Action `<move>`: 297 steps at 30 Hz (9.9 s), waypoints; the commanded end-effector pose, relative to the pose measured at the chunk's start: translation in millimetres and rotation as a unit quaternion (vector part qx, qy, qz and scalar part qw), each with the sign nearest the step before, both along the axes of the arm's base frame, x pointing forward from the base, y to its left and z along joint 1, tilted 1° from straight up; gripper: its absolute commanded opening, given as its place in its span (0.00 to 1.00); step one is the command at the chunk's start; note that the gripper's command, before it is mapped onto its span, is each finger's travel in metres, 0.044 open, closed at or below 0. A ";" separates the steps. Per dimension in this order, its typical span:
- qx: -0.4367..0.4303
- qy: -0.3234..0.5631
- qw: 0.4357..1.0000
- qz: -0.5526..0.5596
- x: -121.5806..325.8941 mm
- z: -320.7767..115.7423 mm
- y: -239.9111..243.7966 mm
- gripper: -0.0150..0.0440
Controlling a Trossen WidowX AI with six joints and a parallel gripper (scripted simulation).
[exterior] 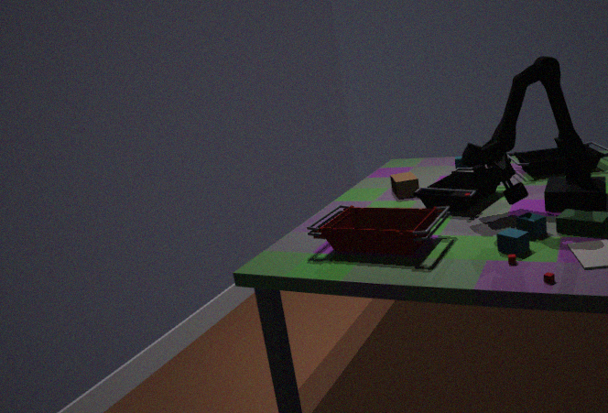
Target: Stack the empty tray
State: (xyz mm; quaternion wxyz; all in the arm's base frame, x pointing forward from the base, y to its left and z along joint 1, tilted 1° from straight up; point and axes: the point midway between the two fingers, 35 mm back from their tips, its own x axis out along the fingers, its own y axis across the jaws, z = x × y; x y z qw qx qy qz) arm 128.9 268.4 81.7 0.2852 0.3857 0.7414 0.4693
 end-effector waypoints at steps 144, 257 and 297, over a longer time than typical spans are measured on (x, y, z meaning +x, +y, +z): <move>-0.617 -0.314 0.717 -0.083 264.6 -43.4 -291.7 0.39; -0.609 -0.321 0.722 -0.064 258.5 46.1 -319.6 1.00; -0.497 -0.479 0.704 0.167 -13.1 -30.5 -553.4 1.00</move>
